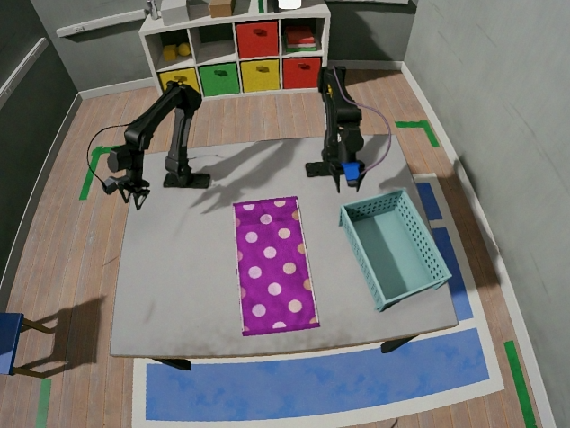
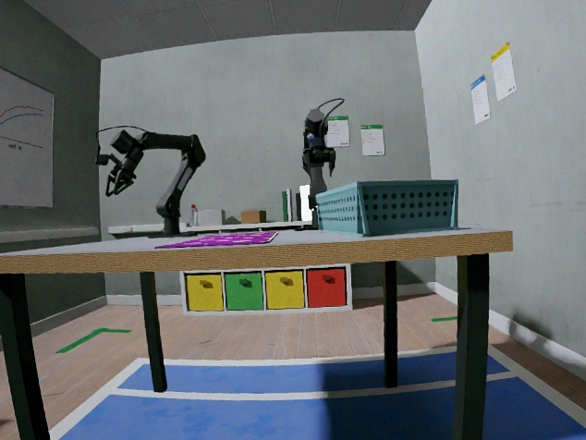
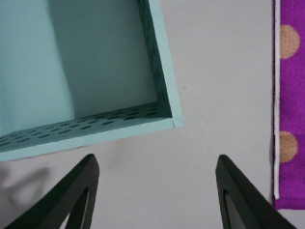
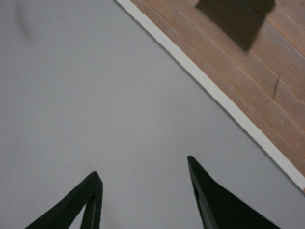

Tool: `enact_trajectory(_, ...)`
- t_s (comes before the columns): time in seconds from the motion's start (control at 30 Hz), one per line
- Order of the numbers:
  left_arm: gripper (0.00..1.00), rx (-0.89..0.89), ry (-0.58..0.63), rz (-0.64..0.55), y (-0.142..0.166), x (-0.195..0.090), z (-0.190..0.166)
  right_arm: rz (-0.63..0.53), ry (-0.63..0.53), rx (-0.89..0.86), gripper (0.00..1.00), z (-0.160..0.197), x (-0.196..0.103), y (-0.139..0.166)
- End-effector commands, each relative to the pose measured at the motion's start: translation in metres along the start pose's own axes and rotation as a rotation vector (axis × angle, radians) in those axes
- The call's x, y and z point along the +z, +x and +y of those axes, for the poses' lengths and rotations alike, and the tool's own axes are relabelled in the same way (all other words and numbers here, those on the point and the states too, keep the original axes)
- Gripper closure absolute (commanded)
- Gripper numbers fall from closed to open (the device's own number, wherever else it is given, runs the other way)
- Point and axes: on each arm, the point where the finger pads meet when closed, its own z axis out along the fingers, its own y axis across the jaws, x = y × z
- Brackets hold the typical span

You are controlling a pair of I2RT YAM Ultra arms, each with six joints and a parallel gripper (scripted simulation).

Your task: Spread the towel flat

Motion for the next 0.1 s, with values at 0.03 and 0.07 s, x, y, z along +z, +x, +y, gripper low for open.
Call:
enact_trajectory(0.03,0.36,0.008,0.009,-0.004,-0.0014,-0.0016,-0.0013,-0.056,-0.003,0.002,0.36,-0.0011,-0.0129,-0.0164)
enact_trajectory(0.07,0.36,0.008,0.009,-0.004,-0.0014,-0.0016,-0.0013,-0.056,-0.003,0.002,0.36,-0.0011,-0.0129,-0.0164)
